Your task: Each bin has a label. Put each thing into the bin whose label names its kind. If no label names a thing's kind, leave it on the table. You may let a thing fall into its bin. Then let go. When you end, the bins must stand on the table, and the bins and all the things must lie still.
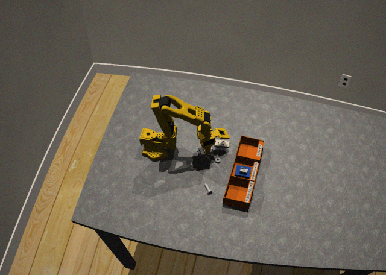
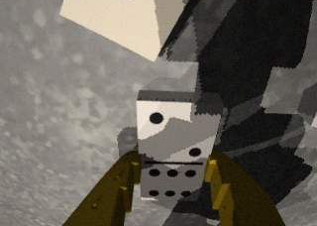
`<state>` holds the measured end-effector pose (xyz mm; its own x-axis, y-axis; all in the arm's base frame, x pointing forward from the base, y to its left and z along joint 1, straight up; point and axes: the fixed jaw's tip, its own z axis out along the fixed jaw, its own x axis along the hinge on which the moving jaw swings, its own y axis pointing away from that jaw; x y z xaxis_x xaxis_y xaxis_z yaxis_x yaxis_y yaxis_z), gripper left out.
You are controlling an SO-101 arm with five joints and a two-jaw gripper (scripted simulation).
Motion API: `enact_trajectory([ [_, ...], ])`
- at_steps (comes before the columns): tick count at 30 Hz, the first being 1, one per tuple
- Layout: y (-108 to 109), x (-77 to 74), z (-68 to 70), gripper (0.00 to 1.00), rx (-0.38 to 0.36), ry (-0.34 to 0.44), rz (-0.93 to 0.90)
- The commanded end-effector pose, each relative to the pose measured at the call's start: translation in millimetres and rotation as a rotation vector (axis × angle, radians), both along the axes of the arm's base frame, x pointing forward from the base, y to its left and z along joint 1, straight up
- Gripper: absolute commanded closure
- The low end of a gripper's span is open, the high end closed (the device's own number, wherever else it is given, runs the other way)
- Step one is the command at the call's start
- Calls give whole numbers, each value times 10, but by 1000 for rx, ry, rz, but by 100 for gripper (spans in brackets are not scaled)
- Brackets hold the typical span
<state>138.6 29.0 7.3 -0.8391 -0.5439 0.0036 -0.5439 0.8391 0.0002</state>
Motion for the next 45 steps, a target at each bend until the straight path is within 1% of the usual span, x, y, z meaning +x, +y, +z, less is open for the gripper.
enact_trajectory([
  [1, 17, 23, 9, 100, 4, -17, 14],
  [8, 17, 24, 13, 100, 4, -17, 14],
  [12, 15, 32, 46, 100, 4, -17, 14],
  [16, 11, 45, 123, 100, 4, -17, 14],
  [20, 3, 55, 231, 100, 4, -17, 14],
  [22, 3, 55, 231, 100, 4, -17, 14],
  [27, -8, 54, 366, 100, 4, -17, 14],
  [31, -15, 48, 437, 100, 4, -17, 14],
  [35, -17, 45, 463, 100, 4, -17, 14],
  [45, -13, 66, 473, 100, 4, -20, 7],
])
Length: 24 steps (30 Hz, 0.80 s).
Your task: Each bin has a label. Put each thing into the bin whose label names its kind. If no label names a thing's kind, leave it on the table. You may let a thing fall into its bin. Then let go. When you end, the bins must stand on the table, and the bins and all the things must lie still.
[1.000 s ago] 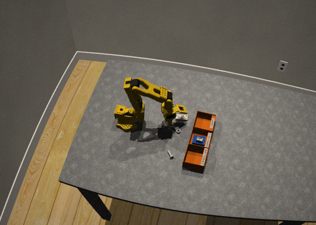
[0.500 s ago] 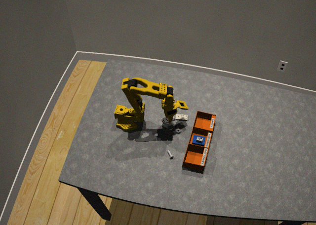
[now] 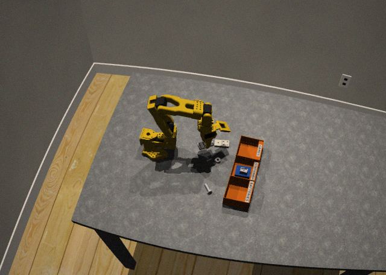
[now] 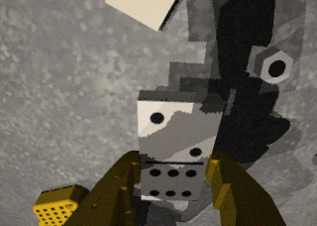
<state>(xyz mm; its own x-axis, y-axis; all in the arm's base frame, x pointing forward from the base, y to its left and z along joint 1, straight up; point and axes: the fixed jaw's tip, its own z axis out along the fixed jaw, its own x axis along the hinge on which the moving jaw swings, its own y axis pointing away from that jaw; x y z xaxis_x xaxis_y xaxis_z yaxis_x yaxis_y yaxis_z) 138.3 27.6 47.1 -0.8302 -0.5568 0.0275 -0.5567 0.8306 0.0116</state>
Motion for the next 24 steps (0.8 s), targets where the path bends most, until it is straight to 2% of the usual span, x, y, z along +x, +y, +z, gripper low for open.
enact_trajectory([
  [1, 2, 80, 80, 100, 8, -48, -11],
  [18, 56, 367, 182, 100, 17, -92, -99],
  [24, 64, 410, 195, 100, 18, -99, -113],
])
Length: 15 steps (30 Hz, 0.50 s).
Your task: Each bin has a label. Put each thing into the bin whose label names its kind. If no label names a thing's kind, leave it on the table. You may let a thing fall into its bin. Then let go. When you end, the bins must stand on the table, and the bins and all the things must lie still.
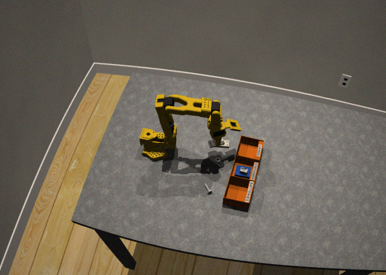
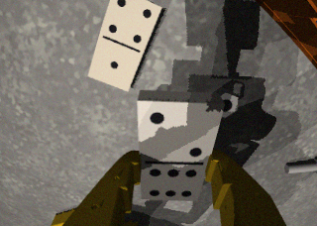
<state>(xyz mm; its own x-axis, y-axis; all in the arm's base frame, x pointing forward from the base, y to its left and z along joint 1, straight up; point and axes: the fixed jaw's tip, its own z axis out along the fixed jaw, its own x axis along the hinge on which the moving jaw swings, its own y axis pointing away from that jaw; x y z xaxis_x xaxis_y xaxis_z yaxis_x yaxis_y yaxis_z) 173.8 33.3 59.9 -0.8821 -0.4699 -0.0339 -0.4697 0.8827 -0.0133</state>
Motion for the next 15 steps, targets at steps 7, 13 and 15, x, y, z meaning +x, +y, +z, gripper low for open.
enact_trajectory([
  [7, 8, 59, 68, 100, 7, -34, -13],
  [13, 18, 117, 91, 100, 10, -44, -30],
  [15, 25, 154, 106, 100, 11, -50, -41],
])
